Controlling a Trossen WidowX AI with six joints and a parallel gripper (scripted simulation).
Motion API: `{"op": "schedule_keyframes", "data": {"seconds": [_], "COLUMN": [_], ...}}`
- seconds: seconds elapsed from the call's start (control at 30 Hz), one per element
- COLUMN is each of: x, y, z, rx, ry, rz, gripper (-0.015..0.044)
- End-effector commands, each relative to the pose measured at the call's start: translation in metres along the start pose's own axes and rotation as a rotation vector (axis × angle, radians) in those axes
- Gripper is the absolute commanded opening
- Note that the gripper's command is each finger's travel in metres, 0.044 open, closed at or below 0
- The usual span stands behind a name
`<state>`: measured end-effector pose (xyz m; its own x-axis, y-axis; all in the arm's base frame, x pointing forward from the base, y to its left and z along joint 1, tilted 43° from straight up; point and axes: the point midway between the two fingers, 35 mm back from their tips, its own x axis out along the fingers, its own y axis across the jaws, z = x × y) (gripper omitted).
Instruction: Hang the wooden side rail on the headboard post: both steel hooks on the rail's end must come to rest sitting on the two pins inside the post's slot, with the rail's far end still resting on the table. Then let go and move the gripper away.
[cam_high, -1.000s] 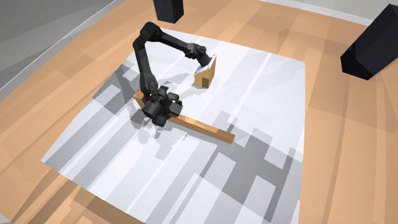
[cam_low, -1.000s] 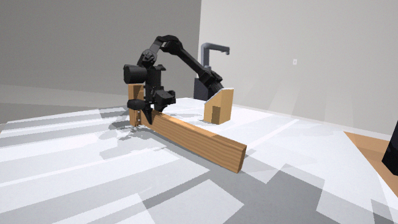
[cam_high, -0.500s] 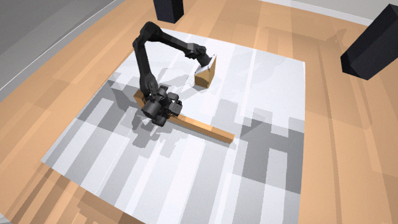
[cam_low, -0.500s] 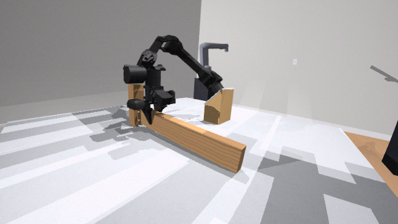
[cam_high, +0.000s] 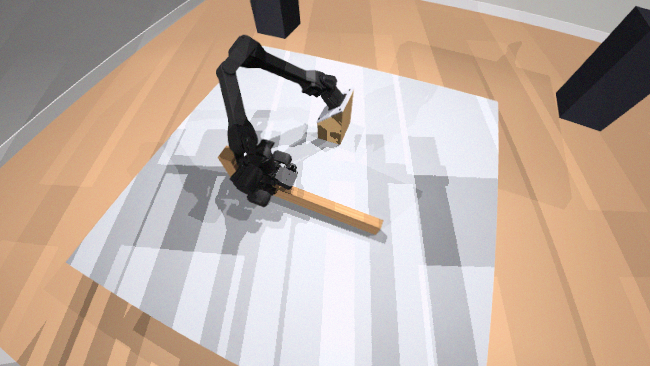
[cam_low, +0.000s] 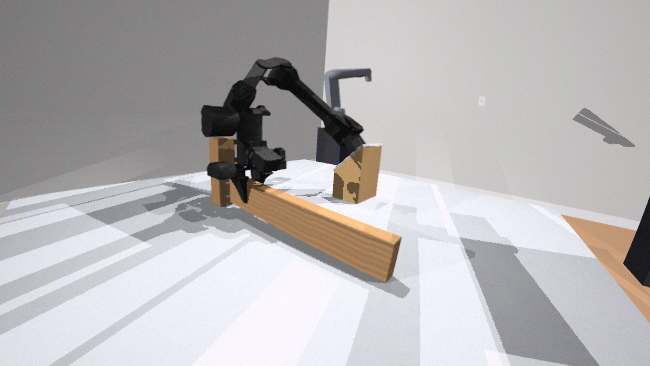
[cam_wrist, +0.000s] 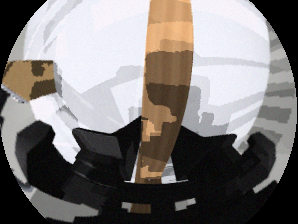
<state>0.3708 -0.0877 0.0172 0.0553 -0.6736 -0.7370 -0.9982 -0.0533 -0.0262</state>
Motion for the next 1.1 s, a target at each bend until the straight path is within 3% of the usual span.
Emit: {"op": "schedule_keyframes", "data": {"seconds": [0.0,1.07], "x": [-0.0041,-0.0047], "y": [-0.0025,-0.0034], "z": [-0.0029,-0.0065], "rx": [0.004,0.004], "ry": [0.002,0.002], "rz": [-0.011,-0.011], "gripper": [0.0,0.0]}}
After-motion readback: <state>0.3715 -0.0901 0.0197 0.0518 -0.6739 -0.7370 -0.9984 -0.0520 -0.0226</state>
